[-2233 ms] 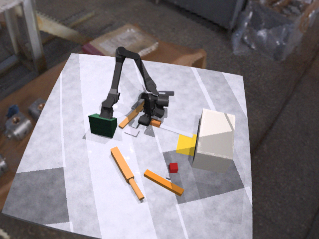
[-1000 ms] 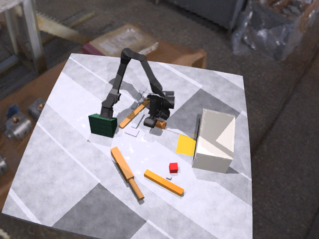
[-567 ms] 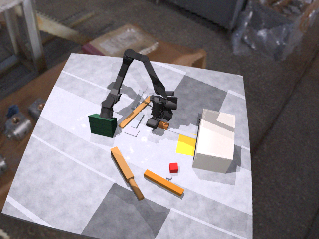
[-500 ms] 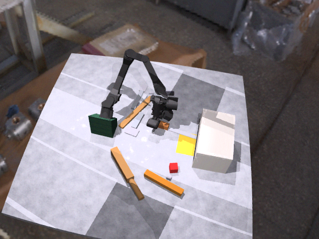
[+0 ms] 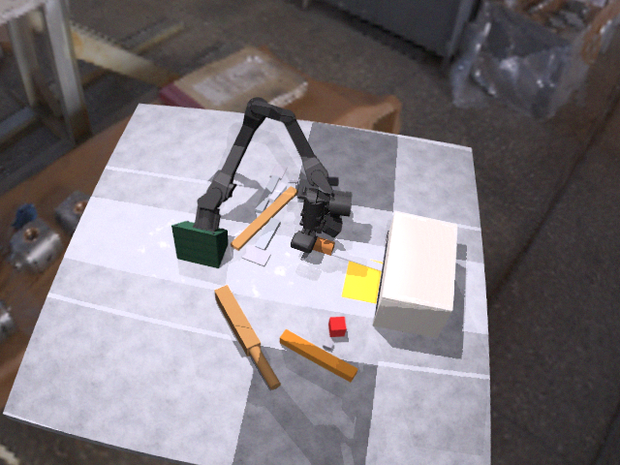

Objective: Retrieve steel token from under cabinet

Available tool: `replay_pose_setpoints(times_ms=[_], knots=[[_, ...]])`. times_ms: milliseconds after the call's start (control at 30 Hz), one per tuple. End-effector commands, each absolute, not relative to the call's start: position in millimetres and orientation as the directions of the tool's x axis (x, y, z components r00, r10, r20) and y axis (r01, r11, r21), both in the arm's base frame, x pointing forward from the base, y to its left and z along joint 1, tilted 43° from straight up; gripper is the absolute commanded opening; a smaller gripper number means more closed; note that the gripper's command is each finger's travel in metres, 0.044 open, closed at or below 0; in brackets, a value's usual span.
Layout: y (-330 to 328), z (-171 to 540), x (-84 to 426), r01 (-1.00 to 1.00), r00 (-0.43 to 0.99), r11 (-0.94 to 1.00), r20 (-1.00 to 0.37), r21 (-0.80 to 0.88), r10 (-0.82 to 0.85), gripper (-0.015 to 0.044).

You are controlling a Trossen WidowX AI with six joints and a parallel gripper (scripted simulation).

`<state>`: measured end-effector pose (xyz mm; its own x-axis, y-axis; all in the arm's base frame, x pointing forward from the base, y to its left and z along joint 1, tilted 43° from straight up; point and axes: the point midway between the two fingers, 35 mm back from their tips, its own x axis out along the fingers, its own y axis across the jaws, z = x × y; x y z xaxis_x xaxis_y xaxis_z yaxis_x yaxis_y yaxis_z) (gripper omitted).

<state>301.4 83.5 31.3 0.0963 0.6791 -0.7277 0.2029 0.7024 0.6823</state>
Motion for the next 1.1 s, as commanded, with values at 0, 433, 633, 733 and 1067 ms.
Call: replay_pose_setpoints(times_ms=[0, 433, 633, 733, 1067], knots=[[83, 32, 308, 0.196, 0.097, 0.701, -0.725, 0.685, 0.682, 0.0000], [80, 31, 322, 0.196, 0.098, 0.701, -0.725, 0.686, 0.682, 0.0000], [78, 31, 328, 0.195, 0.098, 0.701, -0.725, 0.686, 0.682, 0.0000], [78, 31, 332, 0.195, 0.098, 0.701, -0.725, 0.686, 0.681, 0.0000], [76, 30, 342, 0.195, 0.099, 0.702, -0.725, 0.686, 0.681, 0.0000]])
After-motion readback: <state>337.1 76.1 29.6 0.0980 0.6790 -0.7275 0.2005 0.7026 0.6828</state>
